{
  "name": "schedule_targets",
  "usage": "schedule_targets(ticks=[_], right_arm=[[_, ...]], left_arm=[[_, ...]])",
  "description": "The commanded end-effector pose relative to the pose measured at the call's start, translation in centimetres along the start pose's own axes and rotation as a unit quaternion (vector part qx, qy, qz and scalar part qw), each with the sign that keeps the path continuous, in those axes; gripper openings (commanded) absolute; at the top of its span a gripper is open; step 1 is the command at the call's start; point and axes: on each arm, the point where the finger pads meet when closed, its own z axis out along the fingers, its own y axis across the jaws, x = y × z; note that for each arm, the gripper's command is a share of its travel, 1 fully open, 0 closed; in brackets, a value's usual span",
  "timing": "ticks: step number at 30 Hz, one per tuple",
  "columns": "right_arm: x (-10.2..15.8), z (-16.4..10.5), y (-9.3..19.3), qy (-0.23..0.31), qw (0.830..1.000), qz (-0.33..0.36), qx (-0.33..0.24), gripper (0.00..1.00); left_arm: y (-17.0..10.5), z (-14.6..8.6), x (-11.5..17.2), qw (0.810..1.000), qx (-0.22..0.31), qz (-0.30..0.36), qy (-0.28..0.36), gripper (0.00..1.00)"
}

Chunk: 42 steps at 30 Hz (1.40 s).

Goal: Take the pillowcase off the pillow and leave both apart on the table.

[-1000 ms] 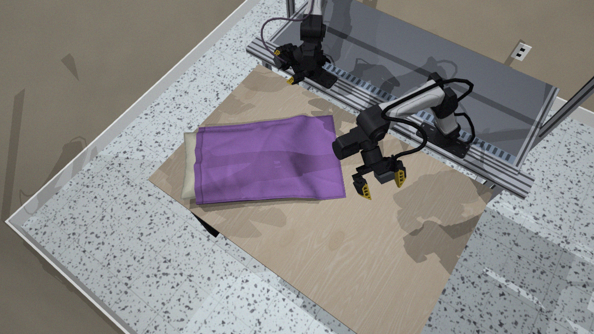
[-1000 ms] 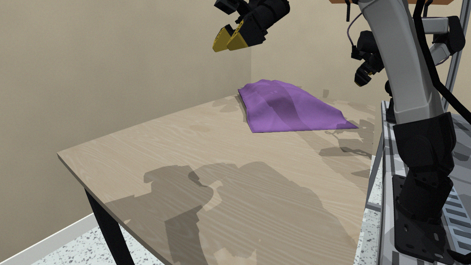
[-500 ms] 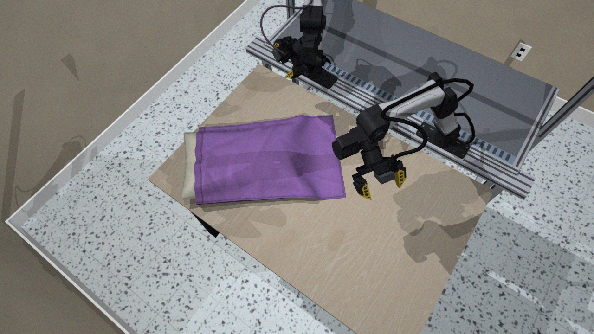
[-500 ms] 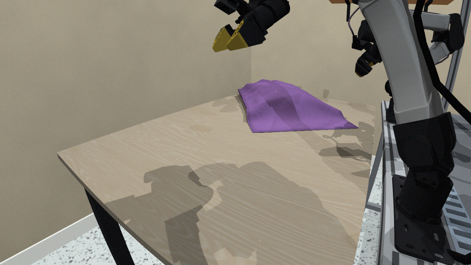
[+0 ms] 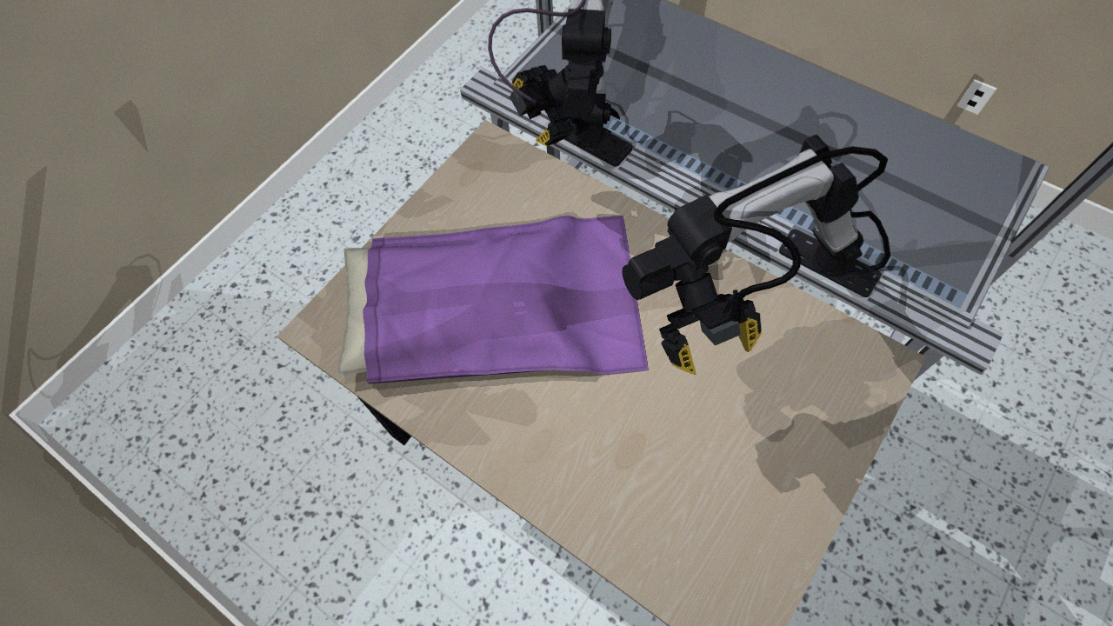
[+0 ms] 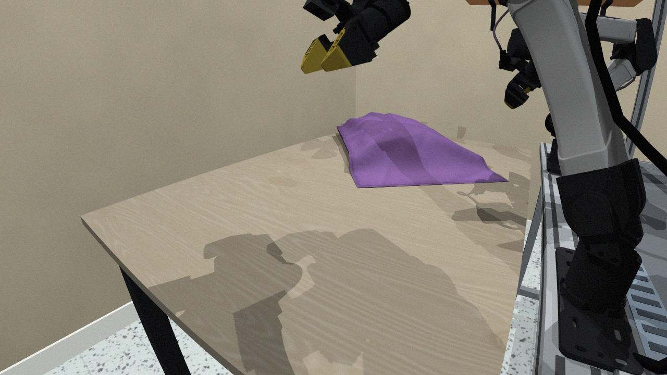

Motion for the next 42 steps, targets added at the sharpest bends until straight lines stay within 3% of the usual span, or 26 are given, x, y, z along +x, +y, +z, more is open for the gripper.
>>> schedule_targets(ticks=[1, 3, 4, 10, 15, 16, 18, 20, 26, 27, 35, 38, 42], right_arm=[[0.7, 0.3, -0.1, 0.008, 1.0, -0.01, 0.009, 1.0], [0.7, 0.3, -0.1, 0.008, 1.0, -0.01, 0.009, 1.0], [-0.6, -0.3, 0.3, -0.007, 1.0, 0.013, -0.013, 1.0], [-3.3, -1.1, 1.4, -0.037, 0.996, 0.058, -0.061, 1.0], [-6.9, -2.0, 2.5, -0.076, 0.986, 0.101, -0.111, 1.0], [-5.8, -1.3, 2.5, -0.058, 0.989, 0.089, -0.102, 1.0], [-7.4, -2.3, 2.1, -0.083, 0.983, 0.114, -0.116, 1.0], [-7.4, -2.3, 2.1, -0.083, 0.983, 0.114, -0.116, 1.0], [-12.2, -4.0, 2.3, -0.148, 0.962, 0.156, -0.169, 1.0], [-11.1, -3.1, 2.6, -0.128, 0.968, 0.145, -0.16, 1.0], [-17.7, -6.1, 2.2, -0.229, 0.932, 0.176, -0.219, 1.0], [-17.9, -5.7, 2.5, -0.232, 0.931, 0.173, -0.221, 1.0], [-21.2, -7.5, 1.9, -0.286, 0.91, 0.177, -0.243, 1.0]], left_arm=[[0.0, 1.0, 0.8, 1.0, -0.016, 0.012, 0.003, 1.0], [0.0, 1.0, 0.8, 1.0, -0.016, 0.012, 0.003, 1.0], [0.6, -0.5, -1.5, 1.0, 0.014, -0.022, 0.003, 1.0], [0.3, -0.7, -2.0, 0.998, 0.056, -0.018, 0.035, 1.0], [0.3, -1.3, -3.5, 0.991, 0.123, -0.015, 0.06, 1.0], [0.1, -0.9, -2.4, 0.991, 0.114, -0.005, 0.065, 1.0], [0.7, -1.3, -3.6, 0.99, 0.127, -0.015, 0.062, 1.0], [0.7, -1.3, -3.6, 0.99, 0.127, -0.015, 0.062, 1.0], [0.9, -2.4, -6.0, 0.974, 0.216, -0.005, 0.061, 1.0], [1.0, -1.9, -5.2, 0.976, 0.206, -0.001, 0.066, 1.0], [2.0, -3.6, -8.9, 0.949, 0.313, 0.012, 0.023, 1.0], [2.2, -3.8, -9.3, 0.946, 0.324, 0.015, 0.016, 1.0], [3.0, -4.5, -10.9, 0.929, 0.369, 0.03, -0.023, 1.0]])
